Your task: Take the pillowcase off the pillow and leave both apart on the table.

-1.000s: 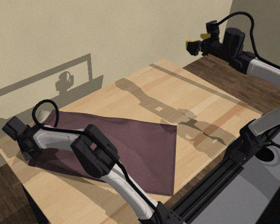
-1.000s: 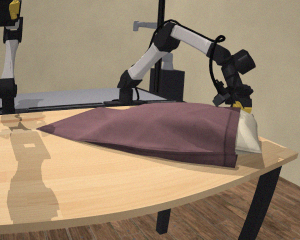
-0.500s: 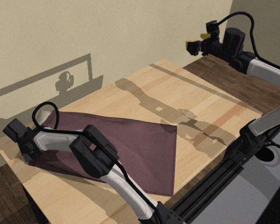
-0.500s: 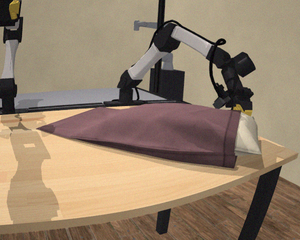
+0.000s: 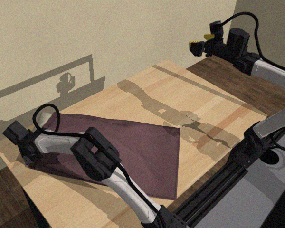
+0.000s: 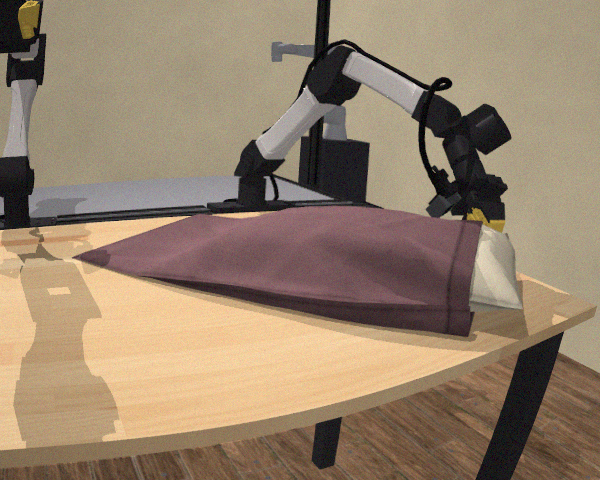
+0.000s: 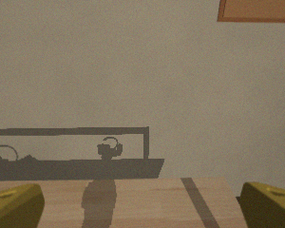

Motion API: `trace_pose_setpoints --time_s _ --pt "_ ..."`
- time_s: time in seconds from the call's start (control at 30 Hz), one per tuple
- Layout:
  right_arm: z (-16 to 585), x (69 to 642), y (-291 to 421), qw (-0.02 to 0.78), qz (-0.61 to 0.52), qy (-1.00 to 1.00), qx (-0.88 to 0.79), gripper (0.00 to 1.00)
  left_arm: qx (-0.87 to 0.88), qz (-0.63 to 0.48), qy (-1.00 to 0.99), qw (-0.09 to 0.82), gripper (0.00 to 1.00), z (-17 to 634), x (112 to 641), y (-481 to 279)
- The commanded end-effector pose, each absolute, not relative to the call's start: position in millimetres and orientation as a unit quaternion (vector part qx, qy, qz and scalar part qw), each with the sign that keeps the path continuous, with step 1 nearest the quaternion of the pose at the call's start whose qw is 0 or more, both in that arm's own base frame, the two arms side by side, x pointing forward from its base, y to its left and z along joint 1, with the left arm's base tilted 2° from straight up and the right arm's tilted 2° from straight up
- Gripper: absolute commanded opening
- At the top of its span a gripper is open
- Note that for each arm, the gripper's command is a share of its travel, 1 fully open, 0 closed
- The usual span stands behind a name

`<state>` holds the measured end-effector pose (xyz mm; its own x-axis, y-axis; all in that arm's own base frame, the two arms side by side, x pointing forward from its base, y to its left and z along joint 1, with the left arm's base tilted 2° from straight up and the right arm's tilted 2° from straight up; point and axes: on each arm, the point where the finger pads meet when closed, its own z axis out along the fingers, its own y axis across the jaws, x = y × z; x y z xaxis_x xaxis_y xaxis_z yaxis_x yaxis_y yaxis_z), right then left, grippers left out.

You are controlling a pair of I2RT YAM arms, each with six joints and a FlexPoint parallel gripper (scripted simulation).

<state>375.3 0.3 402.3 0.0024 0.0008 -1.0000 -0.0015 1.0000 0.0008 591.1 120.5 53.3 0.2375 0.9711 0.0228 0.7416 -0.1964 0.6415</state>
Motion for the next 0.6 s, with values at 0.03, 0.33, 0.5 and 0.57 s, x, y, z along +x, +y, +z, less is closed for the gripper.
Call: trace_pose_setpoints --time_s 0.03,0.33,0.5,0.57 --pt "437.5 373.8 -5.3 0.744 -0.01 0.669 0.004 1.0 0.741 0.24 0.563 0.275 0.0 60.1 600.2 120.3" --pt "437.5 373.8 -5.3 0.744 -0.01 0.669 0.005 0.6 0.744 0.228 0.568 0.268 0.0 52.8 596.2 119.0" --pt "437.5 373.8 -5.3 0.744 -0.01 0.669 0.005 0.6 0.747 0.21 0.576 0.259 0.0 41.4 588.6 117.9" --pt "437.5 373.8 -5.3 0.744 -0.01 0.669 0.005 0.6 0.747 0.203 0.579 0.256 0.0 36.9 585.4 117.3"
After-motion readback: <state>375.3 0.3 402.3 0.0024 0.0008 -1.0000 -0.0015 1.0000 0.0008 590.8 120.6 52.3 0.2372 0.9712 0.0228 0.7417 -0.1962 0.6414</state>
